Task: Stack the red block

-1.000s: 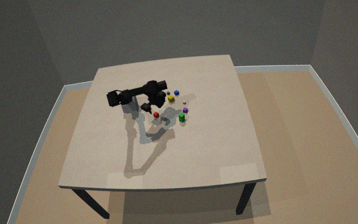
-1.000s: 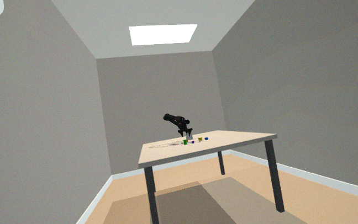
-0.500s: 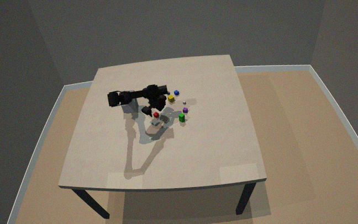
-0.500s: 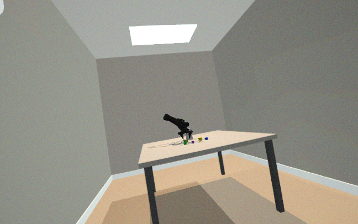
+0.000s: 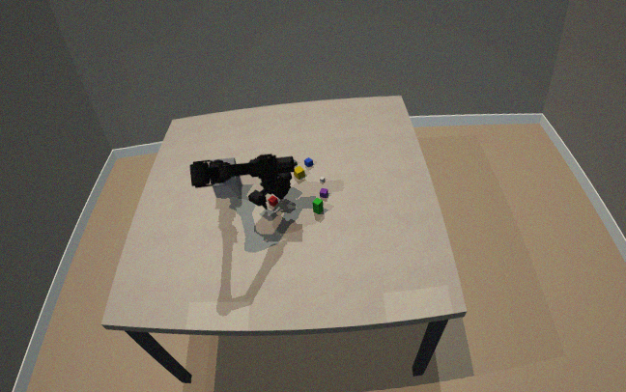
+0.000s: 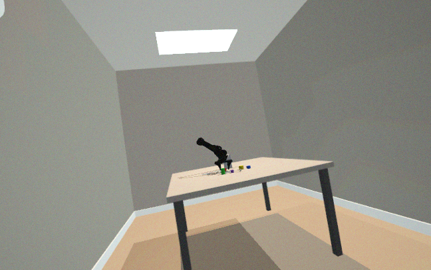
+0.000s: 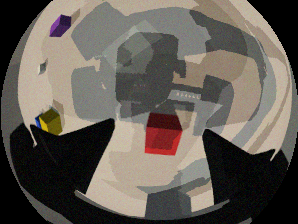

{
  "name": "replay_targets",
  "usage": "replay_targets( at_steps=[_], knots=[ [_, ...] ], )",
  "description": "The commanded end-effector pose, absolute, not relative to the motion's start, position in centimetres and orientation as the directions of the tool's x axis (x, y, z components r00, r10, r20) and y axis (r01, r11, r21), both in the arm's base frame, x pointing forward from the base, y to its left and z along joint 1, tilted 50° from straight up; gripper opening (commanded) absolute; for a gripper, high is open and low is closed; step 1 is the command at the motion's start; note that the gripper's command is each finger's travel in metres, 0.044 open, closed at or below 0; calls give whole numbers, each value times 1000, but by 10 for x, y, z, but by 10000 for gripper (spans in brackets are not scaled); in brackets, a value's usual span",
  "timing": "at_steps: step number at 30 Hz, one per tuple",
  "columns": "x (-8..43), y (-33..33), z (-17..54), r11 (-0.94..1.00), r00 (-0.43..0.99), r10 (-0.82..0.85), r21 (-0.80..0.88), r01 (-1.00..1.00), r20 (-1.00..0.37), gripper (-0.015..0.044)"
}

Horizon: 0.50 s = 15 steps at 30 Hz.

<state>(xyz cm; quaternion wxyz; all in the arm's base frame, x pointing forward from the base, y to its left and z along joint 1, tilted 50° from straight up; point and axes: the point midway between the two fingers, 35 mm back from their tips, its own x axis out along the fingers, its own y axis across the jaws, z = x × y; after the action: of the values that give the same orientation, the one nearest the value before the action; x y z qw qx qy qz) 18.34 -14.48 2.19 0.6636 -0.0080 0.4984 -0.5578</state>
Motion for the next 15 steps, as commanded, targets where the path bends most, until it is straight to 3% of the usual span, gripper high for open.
replay_targets(
  at_steps=[1,13,15],
  knots=[
    [180,-147,19,378,-124,-751,-576,725,-648,440],
    [180,-147,19,378,-124,-751,-576,725,-648,440],
    [180,-147,19,378,-124,-751,-576,725,-648,387]
  ],
)
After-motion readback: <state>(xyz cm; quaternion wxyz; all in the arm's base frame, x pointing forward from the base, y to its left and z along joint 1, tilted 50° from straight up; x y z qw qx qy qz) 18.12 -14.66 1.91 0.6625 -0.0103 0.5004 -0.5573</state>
